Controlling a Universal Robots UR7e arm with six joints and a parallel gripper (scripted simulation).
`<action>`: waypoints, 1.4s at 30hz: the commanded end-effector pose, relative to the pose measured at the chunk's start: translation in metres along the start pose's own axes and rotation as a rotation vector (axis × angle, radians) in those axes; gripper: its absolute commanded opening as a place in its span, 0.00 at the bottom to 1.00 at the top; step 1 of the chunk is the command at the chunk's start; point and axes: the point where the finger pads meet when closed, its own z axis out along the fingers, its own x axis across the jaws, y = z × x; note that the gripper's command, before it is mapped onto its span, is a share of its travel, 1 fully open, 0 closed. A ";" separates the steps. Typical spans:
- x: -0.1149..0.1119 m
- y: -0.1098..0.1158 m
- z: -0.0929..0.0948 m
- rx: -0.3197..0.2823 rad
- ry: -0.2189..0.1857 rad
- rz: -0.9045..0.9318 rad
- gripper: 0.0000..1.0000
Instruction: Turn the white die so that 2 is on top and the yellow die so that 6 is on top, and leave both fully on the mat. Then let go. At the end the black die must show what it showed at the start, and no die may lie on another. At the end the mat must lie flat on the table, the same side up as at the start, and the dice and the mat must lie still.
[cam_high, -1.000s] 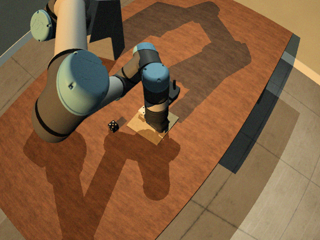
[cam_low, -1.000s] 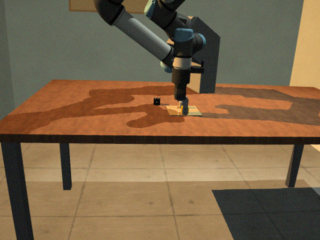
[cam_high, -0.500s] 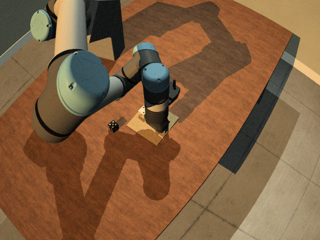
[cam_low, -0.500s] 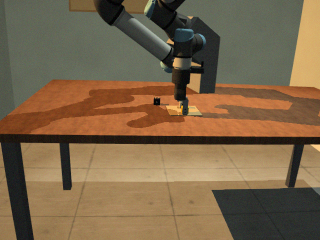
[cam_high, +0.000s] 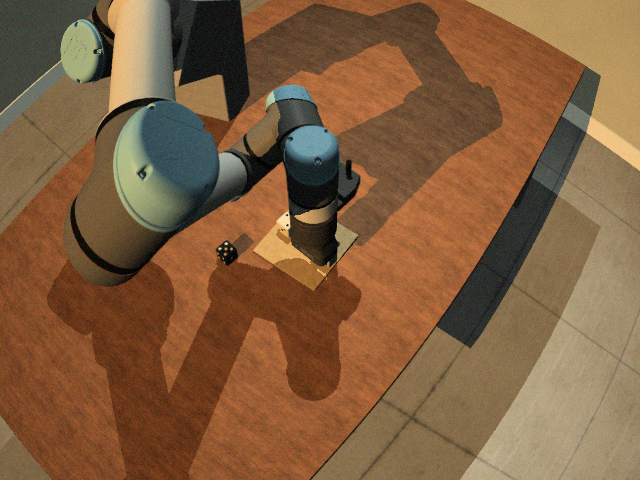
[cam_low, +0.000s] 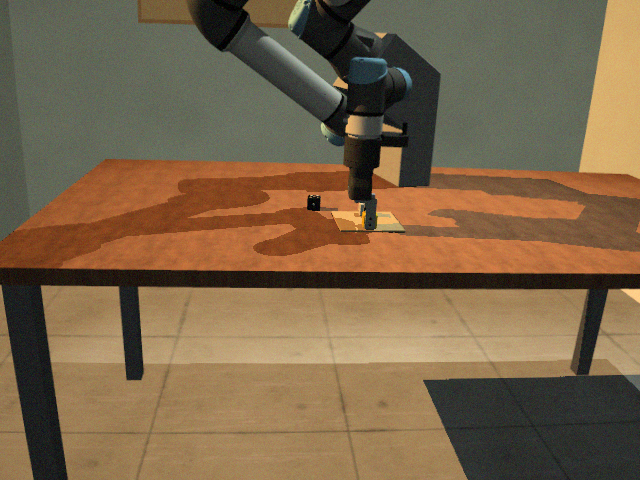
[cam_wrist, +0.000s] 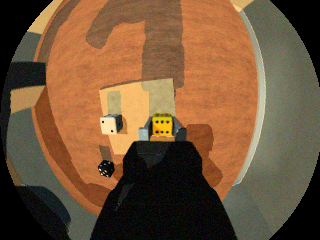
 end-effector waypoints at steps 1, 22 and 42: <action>0.000 0.000 0.000 0.000 0.001 0.000 0.57; 0.000 0.000 0.000 0.000 0.001 0.000 0.81; 0.000 0.000 -0.012 0.000 0.001 0.000 0.87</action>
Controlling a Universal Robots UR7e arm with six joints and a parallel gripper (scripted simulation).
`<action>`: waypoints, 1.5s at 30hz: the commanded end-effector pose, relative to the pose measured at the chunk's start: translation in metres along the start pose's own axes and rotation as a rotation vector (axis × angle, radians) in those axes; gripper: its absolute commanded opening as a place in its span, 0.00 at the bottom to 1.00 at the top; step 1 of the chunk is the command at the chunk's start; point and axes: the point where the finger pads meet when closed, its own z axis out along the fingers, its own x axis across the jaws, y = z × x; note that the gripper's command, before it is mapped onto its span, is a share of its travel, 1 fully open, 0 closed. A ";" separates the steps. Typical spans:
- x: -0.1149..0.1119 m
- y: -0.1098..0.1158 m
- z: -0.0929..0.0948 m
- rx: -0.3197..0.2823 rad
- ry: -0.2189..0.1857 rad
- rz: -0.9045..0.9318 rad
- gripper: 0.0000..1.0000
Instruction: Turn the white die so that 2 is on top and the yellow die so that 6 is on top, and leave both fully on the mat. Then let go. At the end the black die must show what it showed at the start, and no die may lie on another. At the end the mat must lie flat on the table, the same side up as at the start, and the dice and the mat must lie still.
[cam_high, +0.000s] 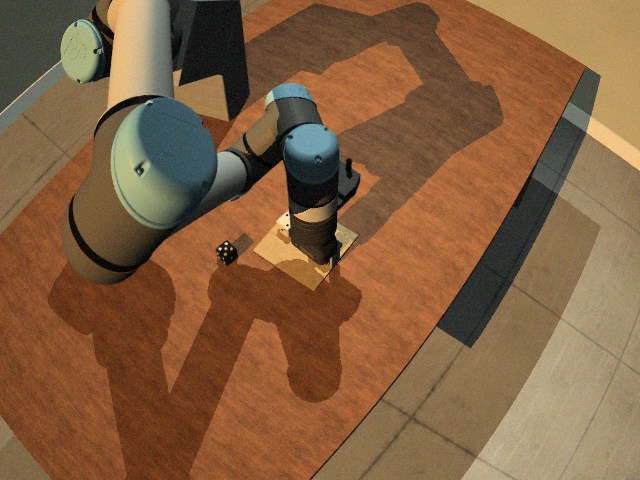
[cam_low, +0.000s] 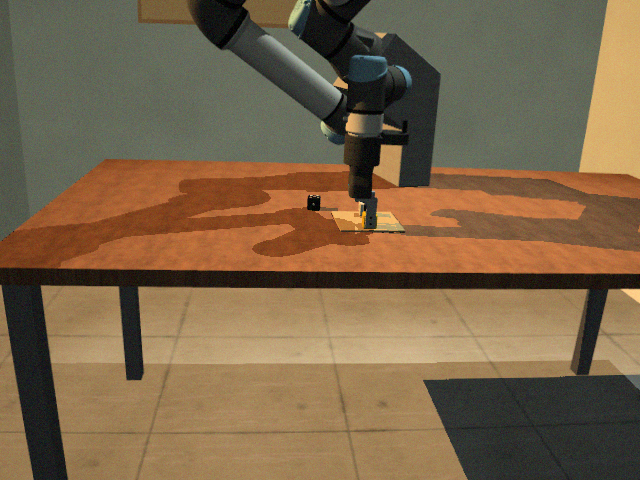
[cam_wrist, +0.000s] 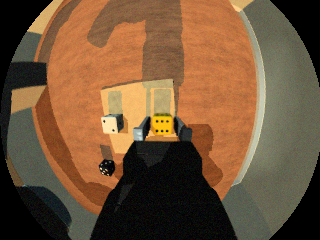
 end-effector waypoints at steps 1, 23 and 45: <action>0.000 0.000 -0.012 0.000 0.002 0.000 0.87; 0.000 0.000 -0.086 0.000 0.002 0.000 0.87; 0.000 0.000 -0.087 0.000 0.002 0.000 1.00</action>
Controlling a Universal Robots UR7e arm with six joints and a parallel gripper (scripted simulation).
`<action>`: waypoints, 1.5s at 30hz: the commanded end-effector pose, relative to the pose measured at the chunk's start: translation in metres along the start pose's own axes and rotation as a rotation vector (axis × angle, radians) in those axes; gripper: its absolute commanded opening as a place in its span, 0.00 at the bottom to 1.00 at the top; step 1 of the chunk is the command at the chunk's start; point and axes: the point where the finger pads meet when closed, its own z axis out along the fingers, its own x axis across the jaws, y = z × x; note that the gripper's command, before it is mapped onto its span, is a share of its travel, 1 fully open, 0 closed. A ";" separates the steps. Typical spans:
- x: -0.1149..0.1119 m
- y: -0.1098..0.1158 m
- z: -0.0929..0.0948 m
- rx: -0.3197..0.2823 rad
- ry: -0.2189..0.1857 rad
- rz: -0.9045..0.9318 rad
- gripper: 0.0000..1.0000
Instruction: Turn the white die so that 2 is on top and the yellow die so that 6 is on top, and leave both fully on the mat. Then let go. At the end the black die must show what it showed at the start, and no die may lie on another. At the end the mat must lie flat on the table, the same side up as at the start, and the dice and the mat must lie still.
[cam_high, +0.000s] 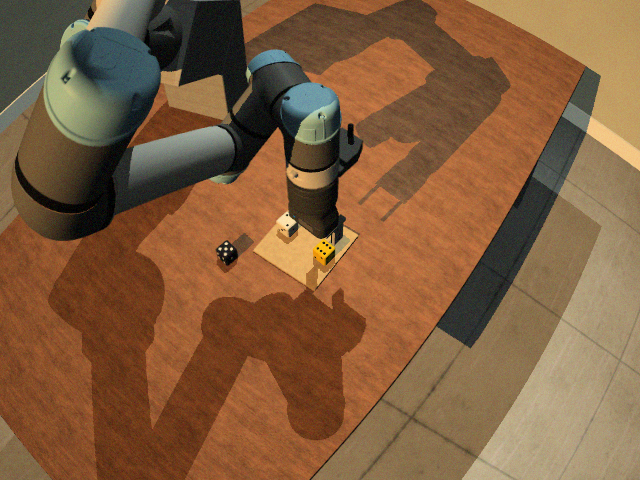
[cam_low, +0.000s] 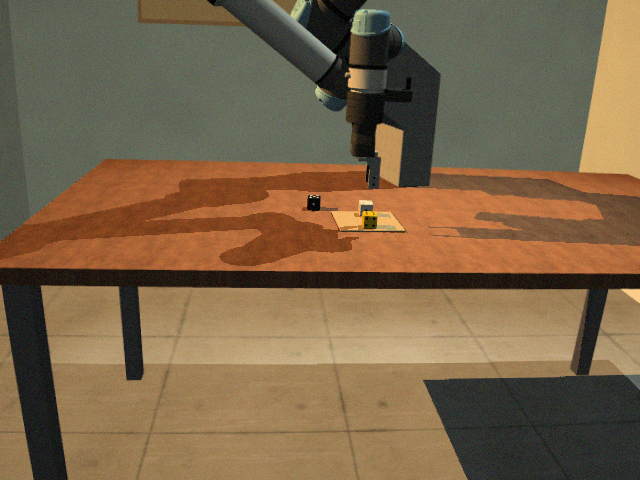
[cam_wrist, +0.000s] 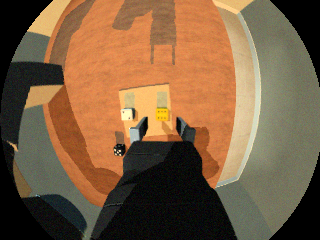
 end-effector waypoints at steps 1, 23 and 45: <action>0.000 0.000 -0.001 0.000 0.001 0.000 1.00; 0.000 0.000 -0.066 0.000 0.001 0.000 1.00; 0.000 0.000 -0.086 0.000 0.001 0.000 1.00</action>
